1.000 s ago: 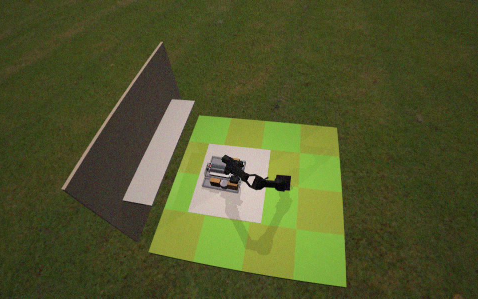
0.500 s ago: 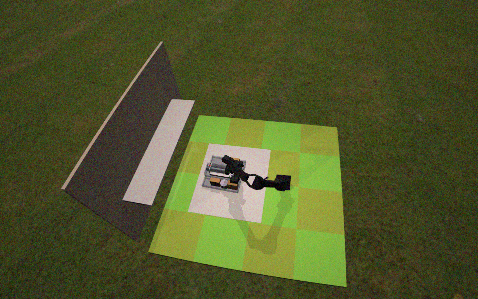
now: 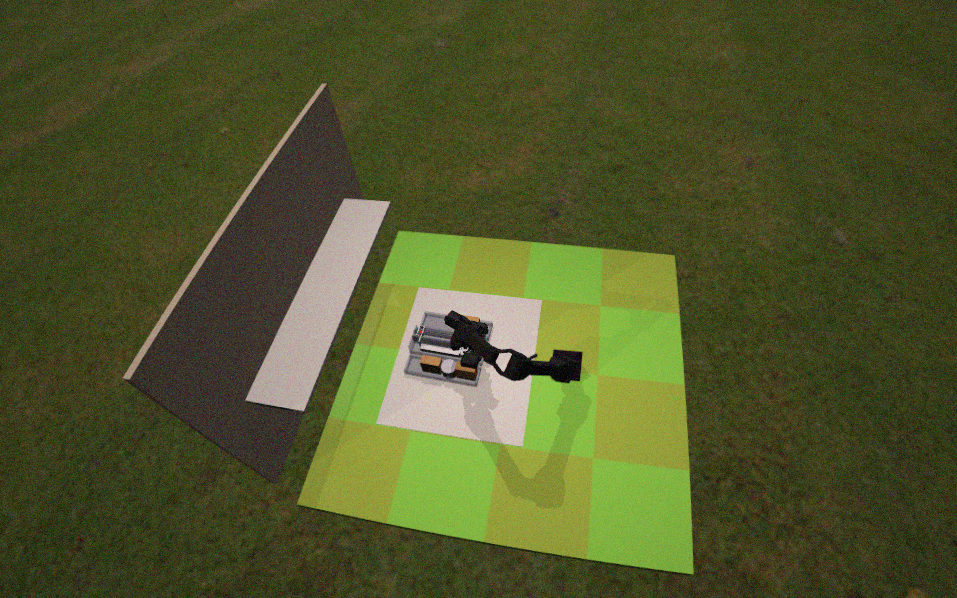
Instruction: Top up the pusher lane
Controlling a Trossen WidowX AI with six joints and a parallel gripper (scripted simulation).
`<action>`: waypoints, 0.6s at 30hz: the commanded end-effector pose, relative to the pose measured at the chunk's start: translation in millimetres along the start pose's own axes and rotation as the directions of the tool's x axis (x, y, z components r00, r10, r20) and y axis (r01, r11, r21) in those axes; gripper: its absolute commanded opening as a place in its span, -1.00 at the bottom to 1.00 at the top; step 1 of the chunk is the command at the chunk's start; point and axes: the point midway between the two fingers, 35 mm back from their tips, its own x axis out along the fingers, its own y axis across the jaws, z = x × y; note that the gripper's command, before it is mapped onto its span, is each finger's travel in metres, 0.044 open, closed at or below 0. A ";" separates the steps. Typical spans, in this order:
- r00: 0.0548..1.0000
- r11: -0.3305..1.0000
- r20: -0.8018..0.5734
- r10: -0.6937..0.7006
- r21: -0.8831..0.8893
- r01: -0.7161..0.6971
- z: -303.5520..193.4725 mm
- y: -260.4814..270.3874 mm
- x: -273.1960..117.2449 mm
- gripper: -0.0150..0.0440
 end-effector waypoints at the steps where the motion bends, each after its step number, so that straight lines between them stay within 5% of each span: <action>1: 1.000 1.000 0.010 0.004 -0.007 -0.004 1.7 0.8 -0.3 -0.49; 18: 1.000 1.000 0.010 0.004 -0.007 -0.004 -1.7 0.5 -0.1 -0.49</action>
